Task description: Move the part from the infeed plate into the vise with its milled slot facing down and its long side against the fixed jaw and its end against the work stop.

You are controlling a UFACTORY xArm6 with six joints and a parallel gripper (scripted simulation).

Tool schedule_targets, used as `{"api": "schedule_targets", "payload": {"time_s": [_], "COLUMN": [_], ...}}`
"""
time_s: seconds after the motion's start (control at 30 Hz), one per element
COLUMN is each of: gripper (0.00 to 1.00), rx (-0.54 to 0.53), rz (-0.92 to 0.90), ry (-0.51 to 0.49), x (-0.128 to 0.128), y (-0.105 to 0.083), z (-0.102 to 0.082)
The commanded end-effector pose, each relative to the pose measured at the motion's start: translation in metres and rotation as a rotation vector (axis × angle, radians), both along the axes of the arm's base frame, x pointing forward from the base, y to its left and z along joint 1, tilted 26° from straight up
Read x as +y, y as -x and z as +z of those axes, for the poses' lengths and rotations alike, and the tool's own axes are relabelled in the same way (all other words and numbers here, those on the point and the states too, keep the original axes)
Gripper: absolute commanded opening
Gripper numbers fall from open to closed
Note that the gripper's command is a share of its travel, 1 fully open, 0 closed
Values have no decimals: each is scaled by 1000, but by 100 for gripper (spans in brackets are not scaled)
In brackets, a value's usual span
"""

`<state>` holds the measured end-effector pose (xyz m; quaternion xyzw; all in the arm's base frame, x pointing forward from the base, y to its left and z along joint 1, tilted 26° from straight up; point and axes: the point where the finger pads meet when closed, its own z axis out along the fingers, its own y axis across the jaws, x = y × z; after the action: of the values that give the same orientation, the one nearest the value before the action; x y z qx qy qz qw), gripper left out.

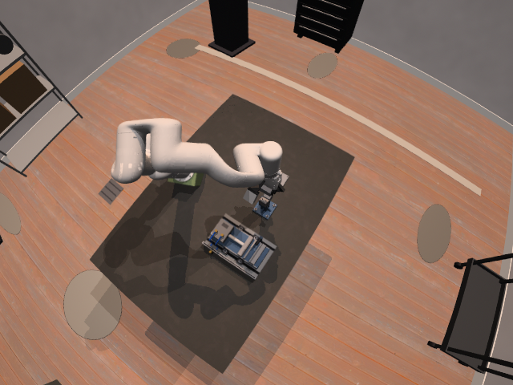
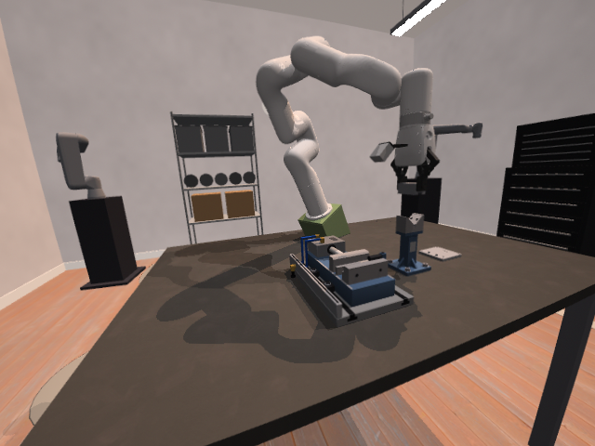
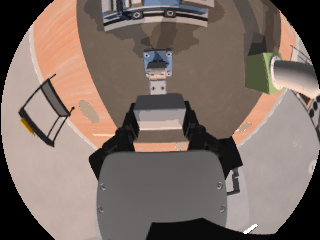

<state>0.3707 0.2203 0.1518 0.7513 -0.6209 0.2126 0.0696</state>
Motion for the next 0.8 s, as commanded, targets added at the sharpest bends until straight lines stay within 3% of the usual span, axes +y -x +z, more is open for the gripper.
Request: {"api": "schedule_targets", "payload": {"time_s": [0.0, 0.77], "gripper": [0, 0], "rx": [-2, 25], "rz": [4, 64], "ry": [-2, 11], "x": [1, -6], "y": [-1, -8], "z": [2, 6]}}
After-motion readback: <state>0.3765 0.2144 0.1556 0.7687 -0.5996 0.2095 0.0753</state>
